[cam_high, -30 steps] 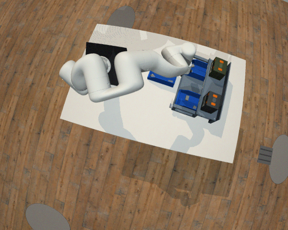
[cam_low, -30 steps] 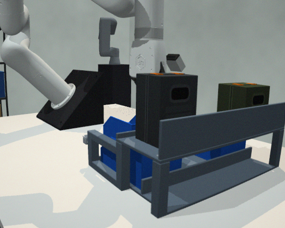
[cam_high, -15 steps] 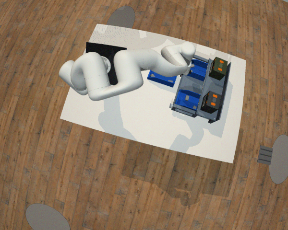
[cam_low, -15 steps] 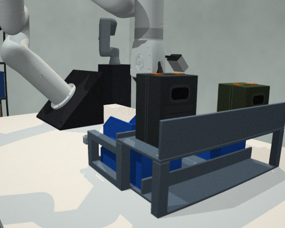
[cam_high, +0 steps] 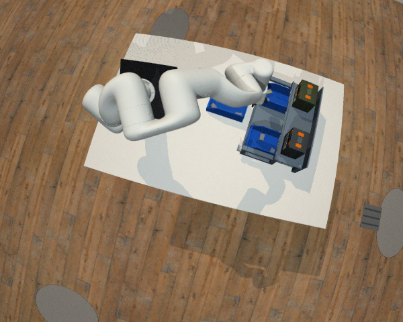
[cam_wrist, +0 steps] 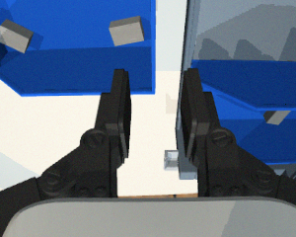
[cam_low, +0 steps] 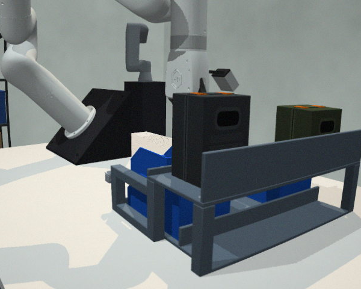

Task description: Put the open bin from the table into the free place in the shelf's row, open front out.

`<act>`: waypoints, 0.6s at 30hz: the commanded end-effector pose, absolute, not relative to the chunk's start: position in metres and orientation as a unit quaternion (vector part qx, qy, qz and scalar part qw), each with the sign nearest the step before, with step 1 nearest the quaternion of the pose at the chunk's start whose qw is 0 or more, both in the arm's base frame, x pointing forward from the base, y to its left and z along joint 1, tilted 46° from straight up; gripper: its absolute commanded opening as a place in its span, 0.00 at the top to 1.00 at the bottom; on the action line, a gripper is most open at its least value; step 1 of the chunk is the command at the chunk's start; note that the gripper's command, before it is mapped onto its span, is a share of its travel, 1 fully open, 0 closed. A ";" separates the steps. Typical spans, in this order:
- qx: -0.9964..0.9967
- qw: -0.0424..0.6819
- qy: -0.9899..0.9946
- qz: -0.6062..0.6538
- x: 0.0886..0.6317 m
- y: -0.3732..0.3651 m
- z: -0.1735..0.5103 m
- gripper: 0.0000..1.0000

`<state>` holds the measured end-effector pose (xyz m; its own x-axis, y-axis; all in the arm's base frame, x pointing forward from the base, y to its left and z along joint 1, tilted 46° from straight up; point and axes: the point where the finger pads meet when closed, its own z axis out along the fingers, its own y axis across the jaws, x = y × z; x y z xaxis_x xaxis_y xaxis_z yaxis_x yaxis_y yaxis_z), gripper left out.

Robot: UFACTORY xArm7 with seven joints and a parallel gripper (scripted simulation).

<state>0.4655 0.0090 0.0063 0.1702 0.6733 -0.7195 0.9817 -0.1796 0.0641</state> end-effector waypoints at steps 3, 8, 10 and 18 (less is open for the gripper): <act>0.714 0.274 0.580 -0.280 0.467 0.011 0.007 0.67; 0.714 0.274 0.580 -0.280 0.467 0.011 0.007 0.67; 0.714 0.274 0.580 -0.280 0.467 0.011 0.007 0.67; 0.714 0.274 0.580 -0.280 0.466 0.012 0.006 0.67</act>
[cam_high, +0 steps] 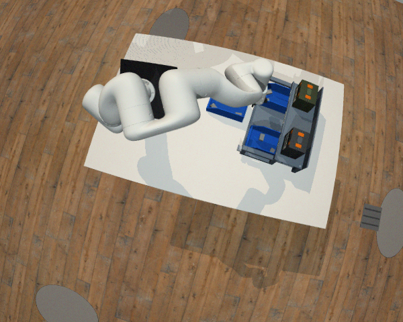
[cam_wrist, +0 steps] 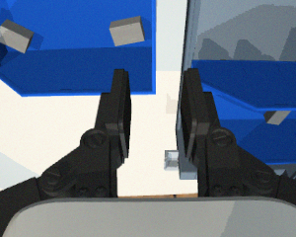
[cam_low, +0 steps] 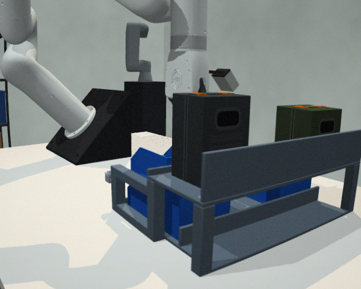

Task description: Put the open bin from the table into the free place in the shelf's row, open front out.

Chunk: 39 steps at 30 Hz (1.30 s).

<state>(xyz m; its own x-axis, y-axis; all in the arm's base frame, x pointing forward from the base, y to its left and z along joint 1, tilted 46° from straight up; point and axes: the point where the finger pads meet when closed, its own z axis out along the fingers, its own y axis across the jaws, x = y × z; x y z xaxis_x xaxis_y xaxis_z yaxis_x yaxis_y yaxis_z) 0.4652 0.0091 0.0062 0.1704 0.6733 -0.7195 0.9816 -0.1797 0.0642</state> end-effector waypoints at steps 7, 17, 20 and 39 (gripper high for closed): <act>0.714 0.274 0.580 -0.280 0.465 0.012 0.006 0.67; 0.714 0.274 0.580 -0.280 0.465 0.006 0.001 0.67; 0.714 0.274 0.580 -0.280 0.465 0.005 -0.001 0.67; 0.714 0.274 0.580 -0.280 0.464 -0.002 -0.008 0.67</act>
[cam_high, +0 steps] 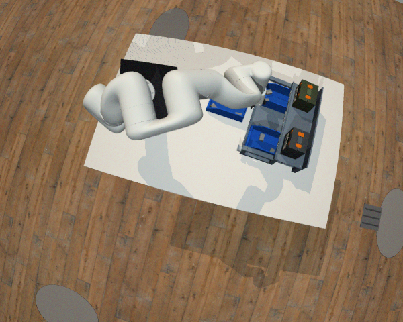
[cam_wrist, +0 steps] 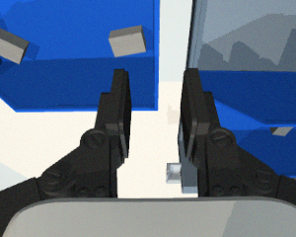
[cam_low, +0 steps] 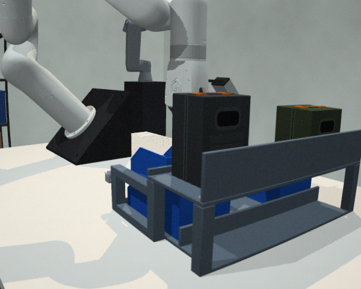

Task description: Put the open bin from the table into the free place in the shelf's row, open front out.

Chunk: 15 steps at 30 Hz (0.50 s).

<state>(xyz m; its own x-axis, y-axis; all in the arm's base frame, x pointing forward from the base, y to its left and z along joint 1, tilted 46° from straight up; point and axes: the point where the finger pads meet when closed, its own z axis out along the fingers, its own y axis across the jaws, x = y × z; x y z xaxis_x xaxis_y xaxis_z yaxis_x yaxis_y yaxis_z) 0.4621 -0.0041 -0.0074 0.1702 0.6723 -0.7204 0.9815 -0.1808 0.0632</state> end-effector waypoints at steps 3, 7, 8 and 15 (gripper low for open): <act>0.714 0.274 0.580 -0.280 0.464 -0.002 -0.008 0.67; 0.714 0.274 0.580 -0.280 0.464 -0.002 -0.008 0.67; 0.714 0.274 0.580 -0.280 0.464 -0.002 -0.008 0.67; 0.714 0.274 0.580 -0.280 0.463 -0.009 -0.014 0.67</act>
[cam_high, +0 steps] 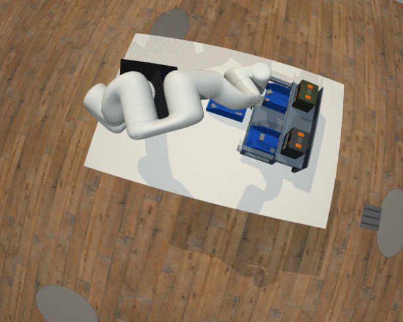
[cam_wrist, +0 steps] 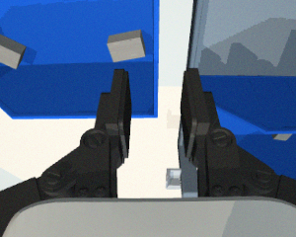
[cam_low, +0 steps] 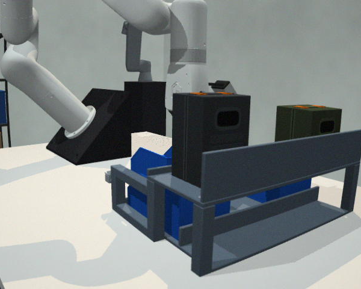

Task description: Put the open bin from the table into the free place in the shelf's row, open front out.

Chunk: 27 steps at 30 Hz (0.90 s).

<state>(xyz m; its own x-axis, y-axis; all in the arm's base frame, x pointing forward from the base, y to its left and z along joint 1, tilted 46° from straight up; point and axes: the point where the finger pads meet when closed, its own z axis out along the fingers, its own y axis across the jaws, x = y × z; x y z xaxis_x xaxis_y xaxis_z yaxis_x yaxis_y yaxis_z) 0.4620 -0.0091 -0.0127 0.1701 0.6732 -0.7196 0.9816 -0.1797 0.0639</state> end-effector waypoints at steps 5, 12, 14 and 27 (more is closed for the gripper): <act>0.714 0.274 0.580 -0.280 0.463 -0.009 -0.014 0.67; 0.714 0.274 0.580 -0.280 0.463 -0.012 -0.017 0.67; 0.714 0.274 0.580 -0.280 0.463 -0.015 -0.020 0.67; 0.714 0.274 0.580 -0.280 0.462 -0.016 -0.021 0.67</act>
<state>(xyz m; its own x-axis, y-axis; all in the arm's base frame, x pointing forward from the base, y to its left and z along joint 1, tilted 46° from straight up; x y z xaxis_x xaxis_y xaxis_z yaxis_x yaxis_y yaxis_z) 0.4612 -0.0183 -0.0216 0.1702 0.6735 -0.7193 0.9817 -0.1794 0.0643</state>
